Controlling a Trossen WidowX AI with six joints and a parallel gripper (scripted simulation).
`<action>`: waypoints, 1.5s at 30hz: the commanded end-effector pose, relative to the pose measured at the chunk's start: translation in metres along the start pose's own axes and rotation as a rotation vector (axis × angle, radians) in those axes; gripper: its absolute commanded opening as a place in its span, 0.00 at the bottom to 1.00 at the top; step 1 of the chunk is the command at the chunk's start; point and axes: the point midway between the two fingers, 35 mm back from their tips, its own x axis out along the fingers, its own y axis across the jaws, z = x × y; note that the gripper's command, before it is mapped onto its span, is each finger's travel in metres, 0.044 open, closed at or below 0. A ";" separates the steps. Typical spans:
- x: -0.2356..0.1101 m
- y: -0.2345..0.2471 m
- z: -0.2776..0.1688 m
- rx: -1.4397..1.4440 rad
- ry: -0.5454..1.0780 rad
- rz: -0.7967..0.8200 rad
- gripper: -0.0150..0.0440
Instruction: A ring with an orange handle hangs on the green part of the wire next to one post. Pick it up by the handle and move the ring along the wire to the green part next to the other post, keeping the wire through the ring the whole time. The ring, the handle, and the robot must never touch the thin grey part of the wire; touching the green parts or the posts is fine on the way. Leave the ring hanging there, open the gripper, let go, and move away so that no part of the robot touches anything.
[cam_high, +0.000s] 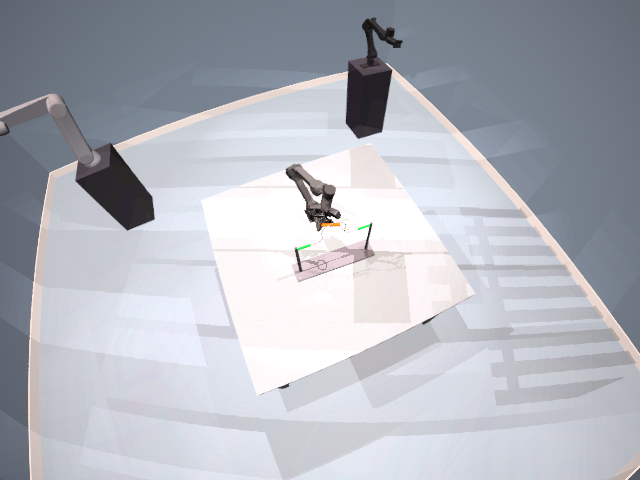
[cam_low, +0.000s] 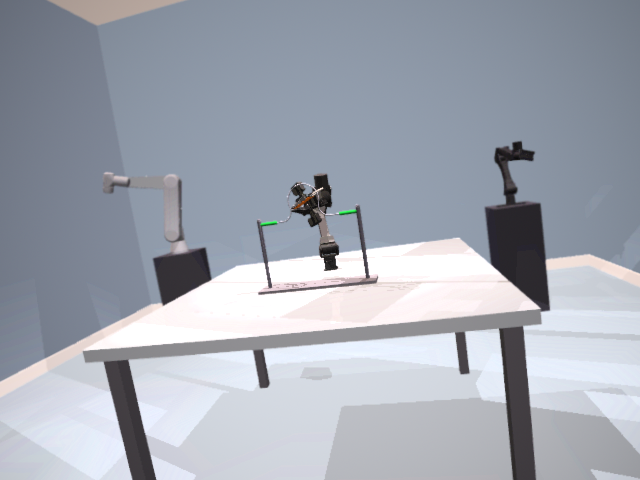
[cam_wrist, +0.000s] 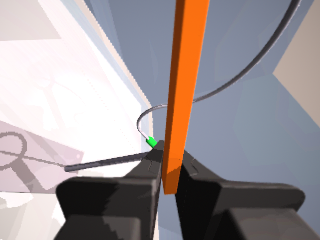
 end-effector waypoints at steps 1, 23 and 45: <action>-0.002 -0.007 -0.002 -0.037 -0.005 -0.042 0.00; -0.002 -0.025 0.001 -0.320 -0.042 -0.241 0.00; 0.001 -0.019 -0.004 -0.421 -0.055 -0.313 0.00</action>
